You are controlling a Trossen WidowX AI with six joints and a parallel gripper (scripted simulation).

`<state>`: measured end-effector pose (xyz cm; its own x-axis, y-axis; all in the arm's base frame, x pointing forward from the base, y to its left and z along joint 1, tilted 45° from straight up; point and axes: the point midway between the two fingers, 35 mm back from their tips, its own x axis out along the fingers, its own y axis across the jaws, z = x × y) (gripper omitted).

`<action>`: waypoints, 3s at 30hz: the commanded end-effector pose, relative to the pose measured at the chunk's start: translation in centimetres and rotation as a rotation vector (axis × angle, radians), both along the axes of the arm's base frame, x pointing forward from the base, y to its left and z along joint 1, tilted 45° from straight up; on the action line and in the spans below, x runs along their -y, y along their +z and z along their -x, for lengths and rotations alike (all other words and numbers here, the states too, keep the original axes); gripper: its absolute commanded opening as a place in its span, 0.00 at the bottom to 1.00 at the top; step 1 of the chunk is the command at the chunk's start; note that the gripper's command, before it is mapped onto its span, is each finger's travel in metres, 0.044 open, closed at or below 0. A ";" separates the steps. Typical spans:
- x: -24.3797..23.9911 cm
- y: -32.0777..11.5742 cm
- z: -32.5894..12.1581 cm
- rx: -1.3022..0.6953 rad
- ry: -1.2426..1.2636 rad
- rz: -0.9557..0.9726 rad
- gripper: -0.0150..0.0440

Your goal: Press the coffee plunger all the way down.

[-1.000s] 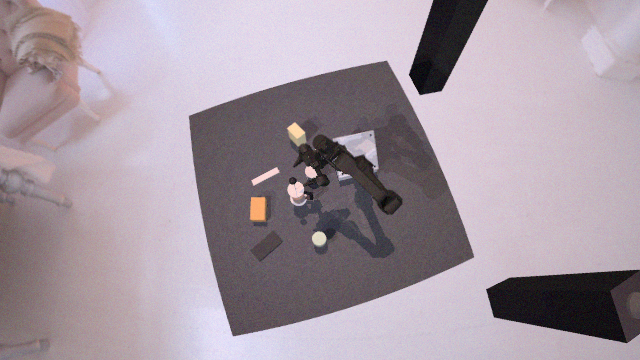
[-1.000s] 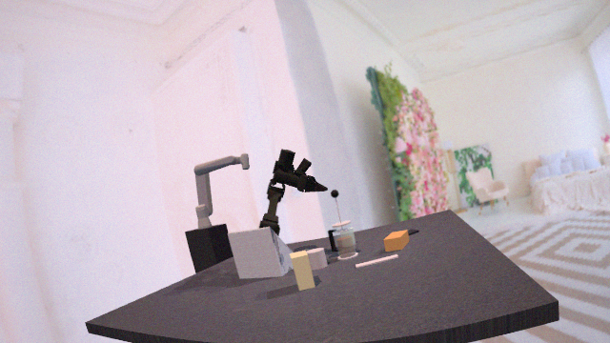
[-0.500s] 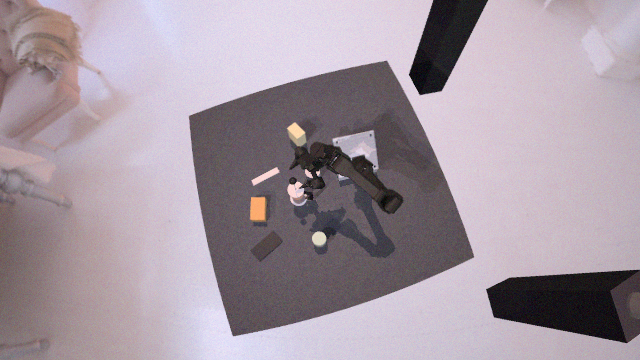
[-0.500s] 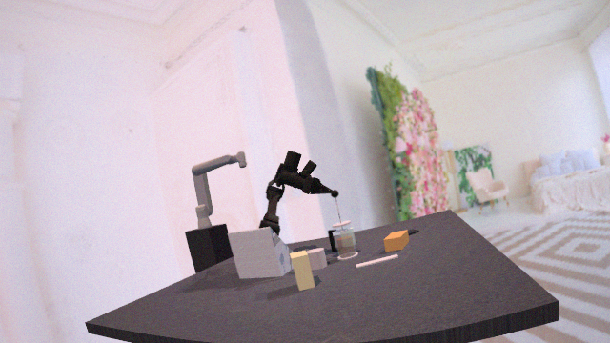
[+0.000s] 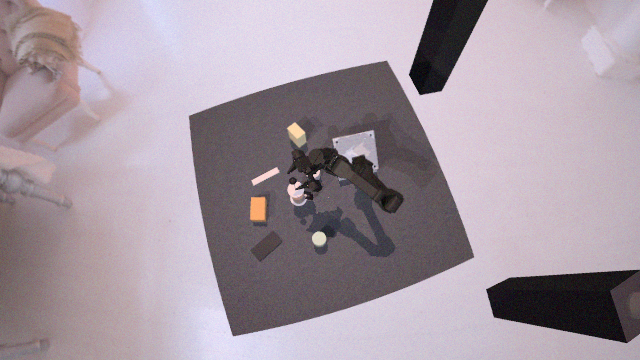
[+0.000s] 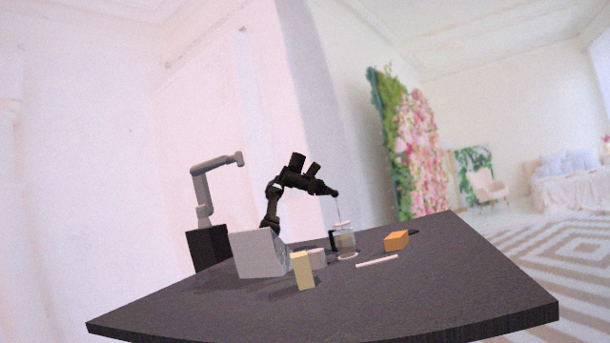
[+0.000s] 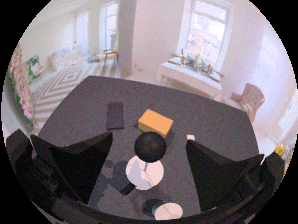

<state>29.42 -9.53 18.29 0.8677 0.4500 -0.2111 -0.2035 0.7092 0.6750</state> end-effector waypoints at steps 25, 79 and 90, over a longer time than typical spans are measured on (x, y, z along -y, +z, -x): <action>-0.6 -0.9 -0.3 -0.007 -0.003 0.000 0.47; -6.2 -6.7 -2.3 -0.001 -0.006 -0.005 0.47; -6.1 -6.7 -2.7 0.000 -0.006 -0.005 0.47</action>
<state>32.08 -4.02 12.12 0.8823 0.4271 -0.1981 -0.2025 0.7242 0.6592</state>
